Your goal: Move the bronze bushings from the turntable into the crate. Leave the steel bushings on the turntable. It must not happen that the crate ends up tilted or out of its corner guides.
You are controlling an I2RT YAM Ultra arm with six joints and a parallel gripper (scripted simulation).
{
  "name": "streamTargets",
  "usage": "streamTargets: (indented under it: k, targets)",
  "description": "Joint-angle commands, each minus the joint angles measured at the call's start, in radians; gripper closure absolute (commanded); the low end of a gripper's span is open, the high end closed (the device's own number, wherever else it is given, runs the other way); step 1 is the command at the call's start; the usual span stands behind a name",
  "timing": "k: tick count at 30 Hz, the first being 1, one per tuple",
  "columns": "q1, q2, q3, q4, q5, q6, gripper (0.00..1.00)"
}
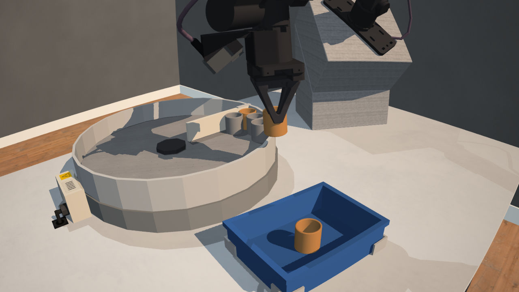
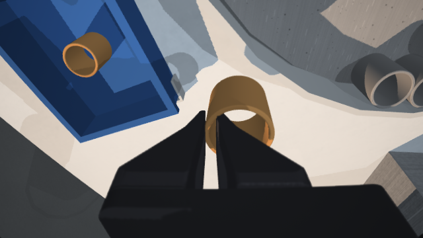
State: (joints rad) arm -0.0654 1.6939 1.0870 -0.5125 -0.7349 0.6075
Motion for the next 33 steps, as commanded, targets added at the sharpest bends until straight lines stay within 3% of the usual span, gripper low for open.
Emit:
streamTargets:
  k: [1,9,15,24,33]
  targets:
    - [0.041,-0.063,0.049,-0.03,0.051,0.15,1.0]
    - [0.223,-0.118,0.181,-0.093,0.153,0.35,1.0]
    - [0.314,-0.069,0.291,-0.149,0.217,0.435,1.0]
    - [0.35,-0.054,0.351,-0.187,0.243,0.466,1.0]
    - [0.333,-0.063,0.358,-0.193,0.245,0.468,1.0]
